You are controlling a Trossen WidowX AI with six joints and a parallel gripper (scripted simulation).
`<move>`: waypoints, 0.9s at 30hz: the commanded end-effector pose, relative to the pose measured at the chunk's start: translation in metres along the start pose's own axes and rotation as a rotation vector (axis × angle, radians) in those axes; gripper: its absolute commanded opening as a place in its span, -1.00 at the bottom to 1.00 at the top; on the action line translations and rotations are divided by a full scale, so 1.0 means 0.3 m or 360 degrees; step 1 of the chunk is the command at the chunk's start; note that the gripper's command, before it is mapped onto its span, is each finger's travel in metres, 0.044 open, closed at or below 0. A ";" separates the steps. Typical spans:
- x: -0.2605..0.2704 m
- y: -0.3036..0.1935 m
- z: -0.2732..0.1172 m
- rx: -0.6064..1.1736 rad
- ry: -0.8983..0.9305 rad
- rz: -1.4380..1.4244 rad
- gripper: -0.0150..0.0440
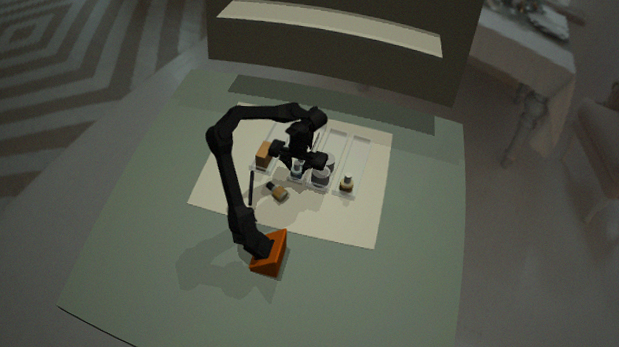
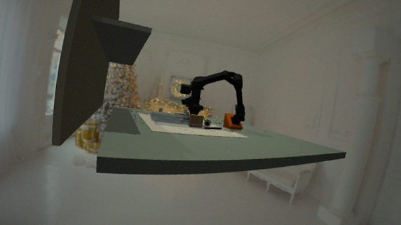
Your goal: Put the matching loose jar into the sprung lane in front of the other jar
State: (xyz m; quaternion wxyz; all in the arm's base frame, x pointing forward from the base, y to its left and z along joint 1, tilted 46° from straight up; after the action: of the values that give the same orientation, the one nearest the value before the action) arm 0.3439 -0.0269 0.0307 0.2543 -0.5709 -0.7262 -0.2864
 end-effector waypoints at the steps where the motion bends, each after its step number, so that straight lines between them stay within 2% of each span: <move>1: 0.002 0.005 0.001 -0.0020 0.0007 -0.0018 -0.49; 27: 0.001 -0.010 0.000 -0.0020 0.0007 -0.0018 -0.49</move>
State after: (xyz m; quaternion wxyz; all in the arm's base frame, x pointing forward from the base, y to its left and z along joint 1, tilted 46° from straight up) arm 0.3420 -0.0273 0.0307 0.2501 -0.5692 -0.7265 -0.2926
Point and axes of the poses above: the point midway between the two fingers, 35 mm back from their tips, its own z axis out along the fingers, its own x axis across the jaws, y = z × x, the point moved 4 cm from there along -z, back along the fingers, and after that the axes turned 15 degrees about -z, right-handed, at the moved point
